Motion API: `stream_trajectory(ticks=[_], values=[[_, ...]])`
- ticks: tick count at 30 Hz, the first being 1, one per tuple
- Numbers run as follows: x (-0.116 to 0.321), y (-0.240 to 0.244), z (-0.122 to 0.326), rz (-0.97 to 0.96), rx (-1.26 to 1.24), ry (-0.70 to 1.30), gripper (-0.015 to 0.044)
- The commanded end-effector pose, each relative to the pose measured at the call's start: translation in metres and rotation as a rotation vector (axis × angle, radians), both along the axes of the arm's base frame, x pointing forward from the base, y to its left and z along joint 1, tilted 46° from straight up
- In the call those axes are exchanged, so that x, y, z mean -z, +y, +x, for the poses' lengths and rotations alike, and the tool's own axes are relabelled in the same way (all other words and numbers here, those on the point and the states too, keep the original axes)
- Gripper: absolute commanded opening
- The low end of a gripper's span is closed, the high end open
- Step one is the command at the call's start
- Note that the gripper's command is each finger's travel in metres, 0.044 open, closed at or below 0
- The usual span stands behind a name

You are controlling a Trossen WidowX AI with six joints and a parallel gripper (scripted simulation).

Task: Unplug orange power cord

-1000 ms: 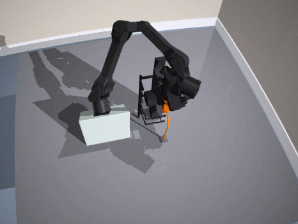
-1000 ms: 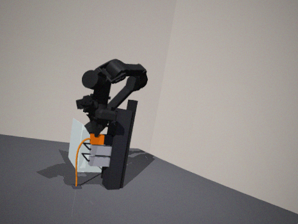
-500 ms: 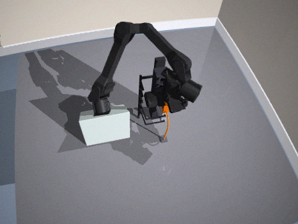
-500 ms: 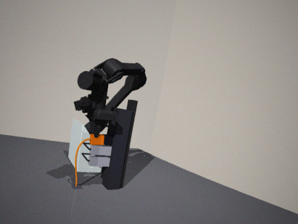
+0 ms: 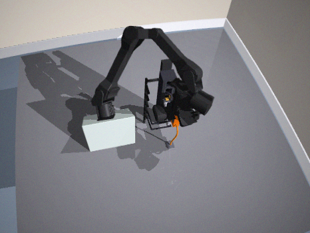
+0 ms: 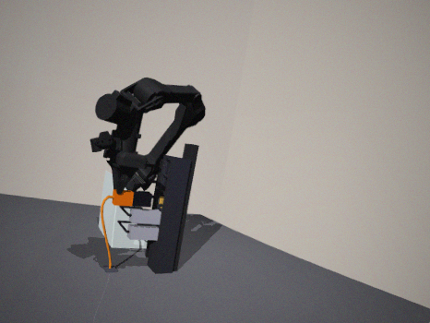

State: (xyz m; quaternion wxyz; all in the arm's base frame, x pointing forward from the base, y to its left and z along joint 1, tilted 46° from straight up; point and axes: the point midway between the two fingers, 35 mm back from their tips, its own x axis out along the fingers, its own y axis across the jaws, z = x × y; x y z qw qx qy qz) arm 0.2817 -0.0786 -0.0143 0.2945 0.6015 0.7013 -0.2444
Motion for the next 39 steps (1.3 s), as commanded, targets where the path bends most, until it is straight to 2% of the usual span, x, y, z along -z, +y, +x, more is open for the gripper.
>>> stream_trajectory(ticks=[1, 8, 12, 17, 39], values=[[-0.003, 0.006, 0.001, 0.0, -0.002, -0.008, 0.0157], [-0.003, 0.006, 0.001, 0.0, -0.002, -0.008, 0.0341], [0.007, -0.01, 0.006, -0.002, -0.001, -0.009, 0.044], [0.03, -0.045, 0.01, -0.004, -0.002, -0.01, 0.044], [0.03, -0.045, 0.01, -0.004, -0.002, -0.01, 0.044]])
